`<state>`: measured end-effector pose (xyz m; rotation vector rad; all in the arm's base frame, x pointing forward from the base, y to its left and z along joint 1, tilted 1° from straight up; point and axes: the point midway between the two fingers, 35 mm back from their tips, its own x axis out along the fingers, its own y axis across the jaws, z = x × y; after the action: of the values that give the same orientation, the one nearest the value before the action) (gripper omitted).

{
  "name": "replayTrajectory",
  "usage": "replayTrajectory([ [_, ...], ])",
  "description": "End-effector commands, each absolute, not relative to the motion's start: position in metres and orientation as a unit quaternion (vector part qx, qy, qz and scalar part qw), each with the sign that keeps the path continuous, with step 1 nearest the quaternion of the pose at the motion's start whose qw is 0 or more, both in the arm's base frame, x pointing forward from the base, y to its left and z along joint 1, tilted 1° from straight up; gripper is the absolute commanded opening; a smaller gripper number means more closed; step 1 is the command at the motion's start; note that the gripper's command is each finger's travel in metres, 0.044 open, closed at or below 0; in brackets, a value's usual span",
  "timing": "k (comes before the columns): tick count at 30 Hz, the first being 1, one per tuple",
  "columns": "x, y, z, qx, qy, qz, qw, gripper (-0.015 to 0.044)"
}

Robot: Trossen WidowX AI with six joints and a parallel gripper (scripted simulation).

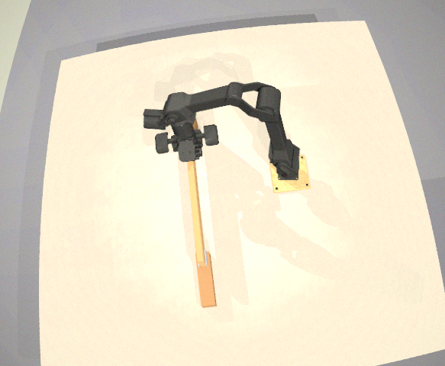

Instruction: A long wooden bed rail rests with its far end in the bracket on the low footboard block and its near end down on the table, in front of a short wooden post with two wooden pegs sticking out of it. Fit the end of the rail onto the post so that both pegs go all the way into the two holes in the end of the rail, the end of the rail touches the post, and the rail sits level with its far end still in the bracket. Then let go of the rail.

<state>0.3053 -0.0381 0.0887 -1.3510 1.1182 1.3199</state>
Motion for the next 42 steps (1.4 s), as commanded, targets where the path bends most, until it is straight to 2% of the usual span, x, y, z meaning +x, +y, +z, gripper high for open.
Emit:
replayTrajectory([
  [1, 0.306, -0.04, 0.09, -0.549, 0.453, 0.534, 0.456, 0.0],
  [9, 0.307, -0.042, 0.09, -0.549, 0.453, 0.534, 0.456, 0.0],
  [26, 0.306, -0.041, 0.089, -0.548, 0.453, 0.535, 0.456, 0.044],
  [42, 0.3, -0.011, 0.118, -0.549, 0.452, 0.535, 0.457, 0.044],
])
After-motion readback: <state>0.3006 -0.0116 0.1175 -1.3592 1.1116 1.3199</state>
